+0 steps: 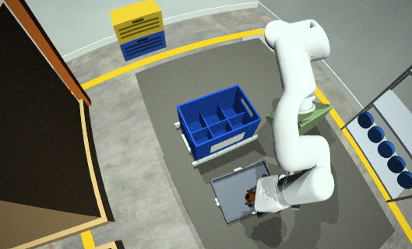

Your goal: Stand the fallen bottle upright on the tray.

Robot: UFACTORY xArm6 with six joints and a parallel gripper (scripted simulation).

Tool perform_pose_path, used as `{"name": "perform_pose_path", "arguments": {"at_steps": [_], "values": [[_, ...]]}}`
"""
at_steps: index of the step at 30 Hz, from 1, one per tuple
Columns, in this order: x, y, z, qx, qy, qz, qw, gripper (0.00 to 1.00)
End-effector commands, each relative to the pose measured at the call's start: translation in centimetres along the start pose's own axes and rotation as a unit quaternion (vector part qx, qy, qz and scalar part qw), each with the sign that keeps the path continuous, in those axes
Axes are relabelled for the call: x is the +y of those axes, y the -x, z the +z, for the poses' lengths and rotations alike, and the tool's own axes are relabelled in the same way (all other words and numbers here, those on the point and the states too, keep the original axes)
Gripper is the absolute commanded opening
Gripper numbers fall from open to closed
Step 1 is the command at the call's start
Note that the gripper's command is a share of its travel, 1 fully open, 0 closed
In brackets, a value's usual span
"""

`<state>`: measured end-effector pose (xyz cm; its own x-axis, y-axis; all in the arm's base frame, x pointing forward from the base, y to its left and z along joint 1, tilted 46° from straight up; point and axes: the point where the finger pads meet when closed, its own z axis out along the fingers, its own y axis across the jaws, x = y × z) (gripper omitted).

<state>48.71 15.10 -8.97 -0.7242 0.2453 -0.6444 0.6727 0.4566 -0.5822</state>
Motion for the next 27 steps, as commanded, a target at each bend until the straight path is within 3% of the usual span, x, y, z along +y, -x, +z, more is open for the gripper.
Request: {"name": "perform_pose_path", "arguments": {"at_steps": [1,27], "values": [[0.09,0.13,-0.21,-0.002,0.002,0.001,1.000,0.00],[0.05,0.03,-0.23,-0.063,0.001,0.001,0.998,0.00]]}}
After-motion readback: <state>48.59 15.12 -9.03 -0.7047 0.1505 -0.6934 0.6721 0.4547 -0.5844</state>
